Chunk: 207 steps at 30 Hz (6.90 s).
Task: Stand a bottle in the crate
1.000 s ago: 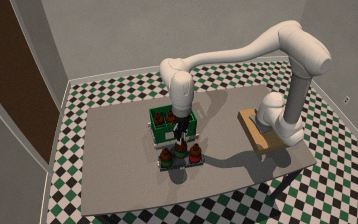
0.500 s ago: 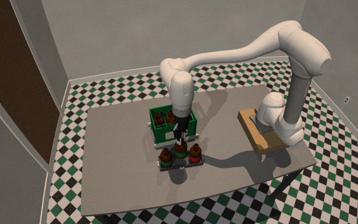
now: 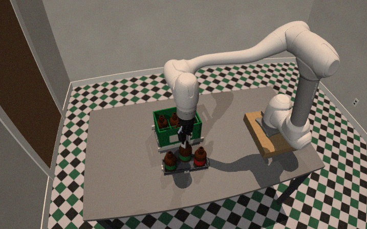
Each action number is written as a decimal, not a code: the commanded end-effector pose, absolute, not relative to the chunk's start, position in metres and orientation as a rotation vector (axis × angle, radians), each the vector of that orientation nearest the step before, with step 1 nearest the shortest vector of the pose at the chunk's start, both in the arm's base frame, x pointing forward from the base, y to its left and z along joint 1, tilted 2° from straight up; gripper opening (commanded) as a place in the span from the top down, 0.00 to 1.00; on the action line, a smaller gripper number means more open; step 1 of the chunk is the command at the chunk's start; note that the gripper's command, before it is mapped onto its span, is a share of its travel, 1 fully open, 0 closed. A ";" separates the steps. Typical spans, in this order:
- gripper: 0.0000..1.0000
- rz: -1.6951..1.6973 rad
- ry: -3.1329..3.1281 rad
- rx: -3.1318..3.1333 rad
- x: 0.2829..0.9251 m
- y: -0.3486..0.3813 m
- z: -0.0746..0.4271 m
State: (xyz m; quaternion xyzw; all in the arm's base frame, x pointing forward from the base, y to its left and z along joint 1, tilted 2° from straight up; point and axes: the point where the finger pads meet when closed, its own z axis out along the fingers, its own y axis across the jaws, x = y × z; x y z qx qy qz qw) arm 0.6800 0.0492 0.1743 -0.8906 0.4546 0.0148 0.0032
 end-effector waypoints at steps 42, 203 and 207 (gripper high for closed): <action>1.00 0.046 1.425 -2.792 0.681 0.049 0.199; 1.00 0.046 1.425 -2.792 0.682 0.048 0.254; 1.00 0.046 1.425 -2.792 0.682 0.048 0.254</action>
